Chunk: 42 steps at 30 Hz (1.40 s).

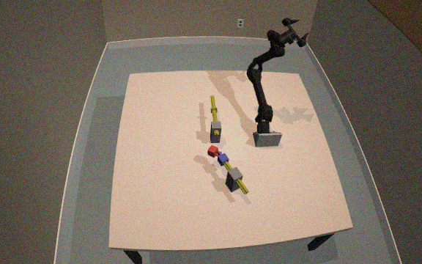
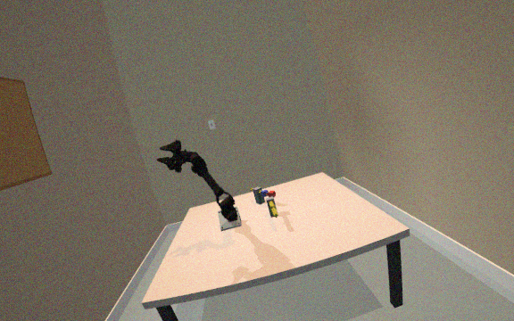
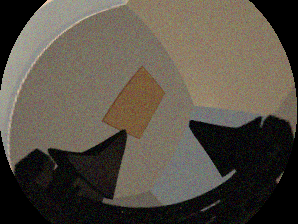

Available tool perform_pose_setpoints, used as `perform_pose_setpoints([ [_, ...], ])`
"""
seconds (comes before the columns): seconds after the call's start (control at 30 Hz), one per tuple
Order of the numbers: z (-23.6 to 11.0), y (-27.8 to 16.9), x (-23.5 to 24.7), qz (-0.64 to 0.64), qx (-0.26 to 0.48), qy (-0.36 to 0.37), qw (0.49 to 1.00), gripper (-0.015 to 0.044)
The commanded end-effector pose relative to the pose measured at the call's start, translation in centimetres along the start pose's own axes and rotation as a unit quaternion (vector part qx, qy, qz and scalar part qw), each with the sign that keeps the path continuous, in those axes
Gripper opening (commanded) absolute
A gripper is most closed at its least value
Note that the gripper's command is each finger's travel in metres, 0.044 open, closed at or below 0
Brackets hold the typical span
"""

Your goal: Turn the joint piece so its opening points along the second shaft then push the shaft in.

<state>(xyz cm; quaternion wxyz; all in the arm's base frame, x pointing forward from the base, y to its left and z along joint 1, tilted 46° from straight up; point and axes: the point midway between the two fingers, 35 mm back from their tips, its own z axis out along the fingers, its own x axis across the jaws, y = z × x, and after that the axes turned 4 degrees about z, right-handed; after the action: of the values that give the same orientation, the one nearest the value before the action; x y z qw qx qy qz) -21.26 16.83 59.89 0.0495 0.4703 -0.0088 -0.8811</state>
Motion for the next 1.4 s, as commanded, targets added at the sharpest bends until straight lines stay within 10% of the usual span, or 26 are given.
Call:
perform_pose_setpoints([
  [0.0,-0.3,-2.8,0.0,0.033,0.043,-0.005,0.998,0.0440],
  [1.37,-14.8,-23.8,-0.1,0.175,0.412,-0.086,0.890,0.0440],
])
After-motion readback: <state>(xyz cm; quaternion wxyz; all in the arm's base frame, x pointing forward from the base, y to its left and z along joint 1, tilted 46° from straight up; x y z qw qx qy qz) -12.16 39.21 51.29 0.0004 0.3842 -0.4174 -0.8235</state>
